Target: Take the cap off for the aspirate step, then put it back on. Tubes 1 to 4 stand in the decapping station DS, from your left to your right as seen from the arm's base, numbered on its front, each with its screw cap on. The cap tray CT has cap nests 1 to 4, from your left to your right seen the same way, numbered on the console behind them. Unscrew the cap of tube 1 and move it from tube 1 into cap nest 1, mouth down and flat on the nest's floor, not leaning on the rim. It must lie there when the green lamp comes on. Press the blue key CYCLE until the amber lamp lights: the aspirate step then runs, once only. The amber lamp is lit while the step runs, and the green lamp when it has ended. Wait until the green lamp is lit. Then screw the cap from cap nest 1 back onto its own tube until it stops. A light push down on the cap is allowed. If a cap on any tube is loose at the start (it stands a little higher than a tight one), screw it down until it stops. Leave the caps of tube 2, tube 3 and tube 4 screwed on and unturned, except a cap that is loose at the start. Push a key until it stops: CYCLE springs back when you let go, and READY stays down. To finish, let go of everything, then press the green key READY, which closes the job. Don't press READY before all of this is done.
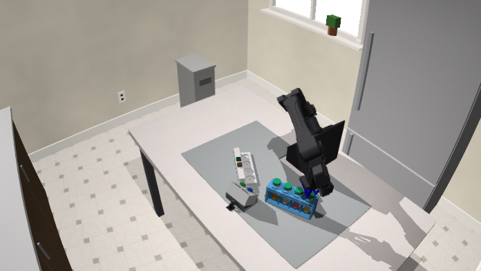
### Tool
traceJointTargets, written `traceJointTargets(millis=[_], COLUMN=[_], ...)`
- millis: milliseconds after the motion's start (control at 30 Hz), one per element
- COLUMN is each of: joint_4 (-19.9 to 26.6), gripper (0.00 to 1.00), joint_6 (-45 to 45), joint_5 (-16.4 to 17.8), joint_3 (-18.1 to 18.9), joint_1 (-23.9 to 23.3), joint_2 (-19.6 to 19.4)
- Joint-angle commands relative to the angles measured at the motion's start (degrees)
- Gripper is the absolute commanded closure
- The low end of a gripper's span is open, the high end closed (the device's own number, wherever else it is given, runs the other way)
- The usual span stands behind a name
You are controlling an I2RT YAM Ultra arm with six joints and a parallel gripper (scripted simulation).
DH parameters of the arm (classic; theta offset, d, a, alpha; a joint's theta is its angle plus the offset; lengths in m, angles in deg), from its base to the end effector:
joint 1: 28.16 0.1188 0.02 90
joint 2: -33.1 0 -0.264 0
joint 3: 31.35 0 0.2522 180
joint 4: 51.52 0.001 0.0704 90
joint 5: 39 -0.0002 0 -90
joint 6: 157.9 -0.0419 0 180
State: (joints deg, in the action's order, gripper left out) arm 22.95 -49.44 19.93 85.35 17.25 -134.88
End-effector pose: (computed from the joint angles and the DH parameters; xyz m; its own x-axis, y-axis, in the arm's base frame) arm 0.2770 0.2517 -0.1091 -0.2803 -0.6706 0.6868 -0.9598 0.1837 -0.2123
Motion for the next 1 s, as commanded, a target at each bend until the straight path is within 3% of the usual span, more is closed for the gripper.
traceJointTargets(millis=[0, 300, 367, 833, 967], joint_4=[-0.01, 0.05, 0.05, 0.13, 0.14], gripper=[1.0, 1.0, 1.0, 1.0, 1.0], joint_6=[13.34, 39.11, 39.11, 79.19, 81.51], joint_5=[-0.14, -0.13, -0.13, -0.11, -0.1], joint_3=[0.23, 0.27, 0.27, 0.31, 0.32], joint_1=[0.29, 0.31, 0.31, 0.34, 0.35], joint_2=[0.41, 0.42, 0.42, 0.44, 0.44])
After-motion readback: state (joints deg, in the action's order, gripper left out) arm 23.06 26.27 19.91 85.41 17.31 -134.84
